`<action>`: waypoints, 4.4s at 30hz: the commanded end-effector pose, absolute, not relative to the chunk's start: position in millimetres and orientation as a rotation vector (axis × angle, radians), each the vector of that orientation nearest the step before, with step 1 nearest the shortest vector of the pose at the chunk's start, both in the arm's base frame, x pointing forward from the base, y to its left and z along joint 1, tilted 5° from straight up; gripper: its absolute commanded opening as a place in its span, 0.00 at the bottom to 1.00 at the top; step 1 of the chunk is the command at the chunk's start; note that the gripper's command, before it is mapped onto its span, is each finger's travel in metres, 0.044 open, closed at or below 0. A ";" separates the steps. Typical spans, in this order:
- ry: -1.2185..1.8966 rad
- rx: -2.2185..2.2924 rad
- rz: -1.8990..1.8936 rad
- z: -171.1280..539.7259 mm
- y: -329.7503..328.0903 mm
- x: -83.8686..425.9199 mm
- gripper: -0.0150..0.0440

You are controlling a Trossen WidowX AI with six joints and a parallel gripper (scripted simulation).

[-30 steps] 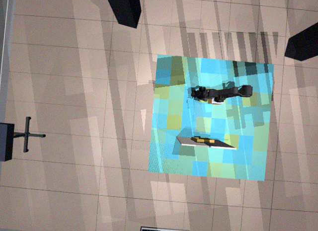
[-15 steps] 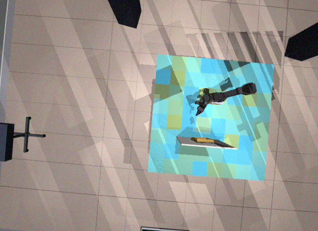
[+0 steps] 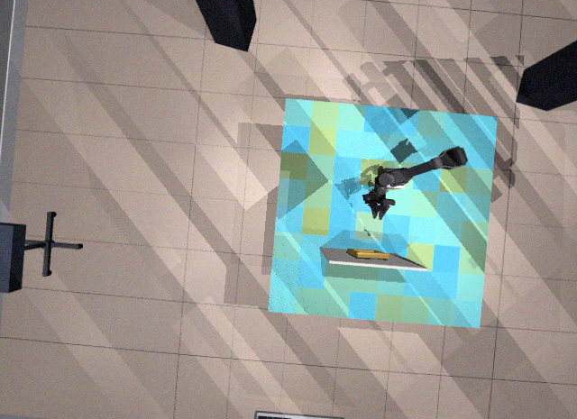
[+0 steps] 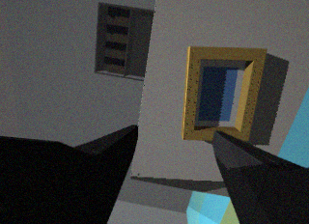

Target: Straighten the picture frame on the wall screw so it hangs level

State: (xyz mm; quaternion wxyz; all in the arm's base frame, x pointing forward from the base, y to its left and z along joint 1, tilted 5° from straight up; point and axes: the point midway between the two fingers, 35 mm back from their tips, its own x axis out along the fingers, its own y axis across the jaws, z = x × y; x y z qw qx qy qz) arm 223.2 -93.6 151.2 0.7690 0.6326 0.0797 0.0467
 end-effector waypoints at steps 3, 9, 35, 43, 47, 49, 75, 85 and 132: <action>0.176 1.353 0.118 152.9 -90.9 223.1 0.69; 0.176 1.353 0.118 152.9 -90.9 223.1 0.69; 0.176 1.353 0.118 152.9 -90.9 223.1 0.69; 0.176 1.353 0.118 152.9 -90.9 223.1 0.69; 0.176 1.353 0.118 152.9 -90.9 223.1 0.69; 0.176 1.353 0.118 152.9 -90.9 223.1 0.69; 0.176 1.353 0.118 152.9 -90.9 223.1 0.69; 0.176 1.353 0.118 152.9 -90.9 223.1 0.69; 0.165 1.356 0.127 106.9 -66.6 365.9 0.69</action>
